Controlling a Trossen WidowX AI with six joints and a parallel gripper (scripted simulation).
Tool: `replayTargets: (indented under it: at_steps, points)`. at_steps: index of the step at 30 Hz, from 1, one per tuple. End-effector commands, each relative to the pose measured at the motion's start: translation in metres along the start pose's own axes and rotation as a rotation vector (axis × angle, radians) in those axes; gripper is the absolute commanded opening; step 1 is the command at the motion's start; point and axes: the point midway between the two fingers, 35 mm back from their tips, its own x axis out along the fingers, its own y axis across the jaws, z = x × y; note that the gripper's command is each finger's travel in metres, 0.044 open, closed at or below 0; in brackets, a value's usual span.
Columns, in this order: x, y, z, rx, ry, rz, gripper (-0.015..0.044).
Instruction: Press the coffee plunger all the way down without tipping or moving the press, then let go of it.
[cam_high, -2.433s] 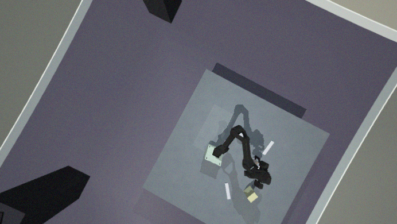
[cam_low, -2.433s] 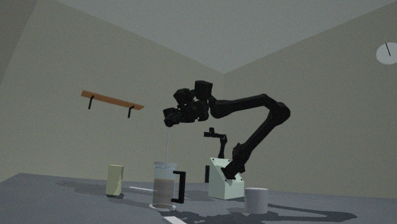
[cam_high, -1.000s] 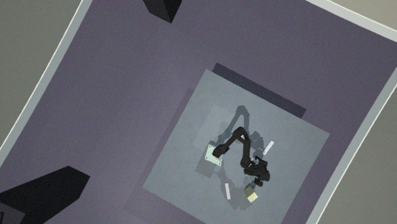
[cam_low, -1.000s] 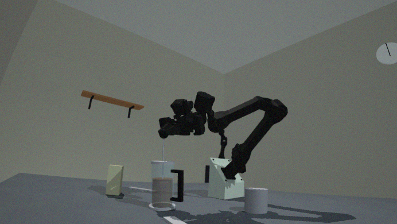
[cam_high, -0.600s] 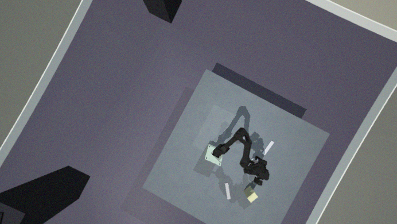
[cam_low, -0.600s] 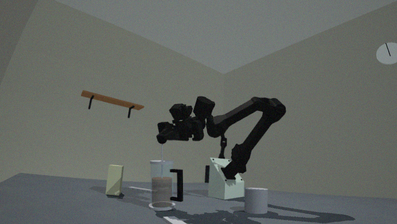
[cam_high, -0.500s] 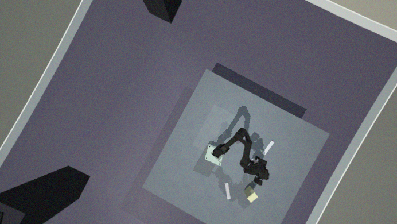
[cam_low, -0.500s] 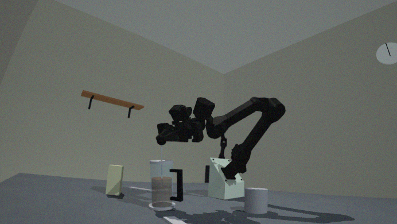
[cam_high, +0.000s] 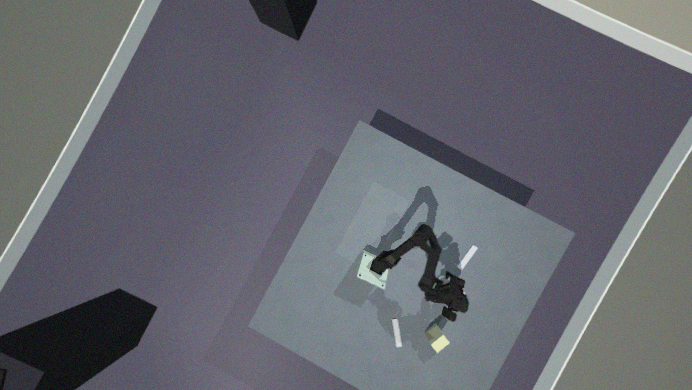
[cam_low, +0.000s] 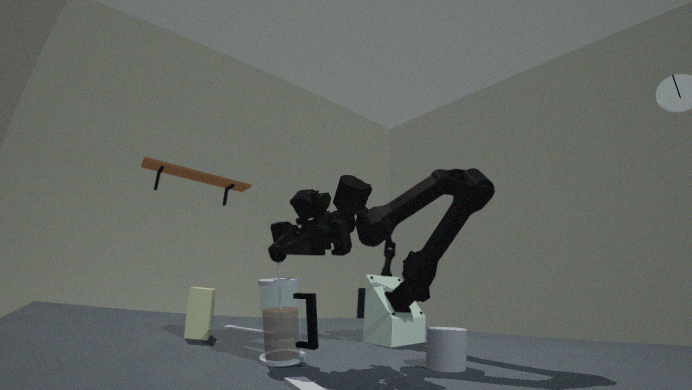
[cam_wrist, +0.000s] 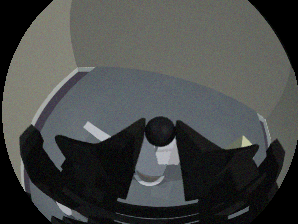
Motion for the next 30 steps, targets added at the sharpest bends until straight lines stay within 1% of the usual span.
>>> replayTargets:
  at_steps: [1, 30]
  points:
    - [0.0066, 0.0005, -0.0186, 0.039, 0.059, 0.015, 0.0122]
    - [0.0065, -0.0022, -0.0177, 0.039, 0.059, 0.015, 0.0122]
